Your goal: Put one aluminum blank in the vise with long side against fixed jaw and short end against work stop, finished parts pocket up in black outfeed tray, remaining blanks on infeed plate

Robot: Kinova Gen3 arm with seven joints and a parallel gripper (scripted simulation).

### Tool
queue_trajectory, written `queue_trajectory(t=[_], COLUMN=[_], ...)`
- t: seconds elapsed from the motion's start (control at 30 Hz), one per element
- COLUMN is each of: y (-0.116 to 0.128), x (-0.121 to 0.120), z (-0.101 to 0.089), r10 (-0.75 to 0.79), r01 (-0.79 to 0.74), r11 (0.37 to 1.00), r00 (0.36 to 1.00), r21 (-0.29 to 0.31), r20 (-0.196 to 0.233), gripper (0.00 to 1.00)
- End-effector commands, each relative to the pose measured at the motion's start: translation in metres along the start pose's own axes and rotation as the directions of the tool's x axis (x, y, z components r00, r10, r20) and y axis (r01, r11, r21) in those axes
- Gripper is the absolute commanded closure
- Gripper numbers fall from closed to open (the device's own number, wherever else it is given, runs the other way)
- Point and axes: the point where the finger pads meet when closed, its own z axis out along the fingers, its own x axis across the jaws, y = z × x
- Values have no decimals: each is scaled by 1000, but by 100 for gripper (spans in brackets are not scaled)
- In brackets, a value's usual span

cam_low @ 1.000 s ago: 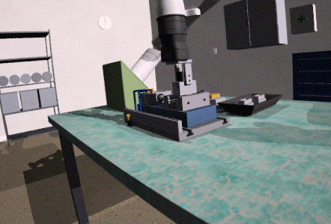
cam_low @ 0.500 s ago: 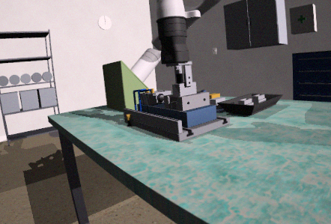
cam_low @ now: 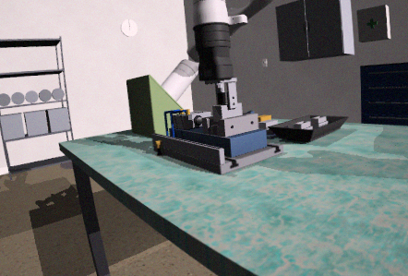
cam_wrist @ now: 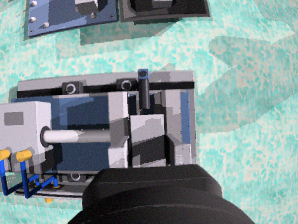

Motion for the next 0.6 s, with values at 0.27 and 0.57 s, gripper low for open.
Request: queue_trajectory(t=[0.27,0.57], y=[0,0], x=[0,0], z=[4,5], r10=[-11,-11], r01=[11,11], r11=[1000,1000], r00=[1000,1000], r21=[0,0], r20=[-3,-3], gripper=[100,100])
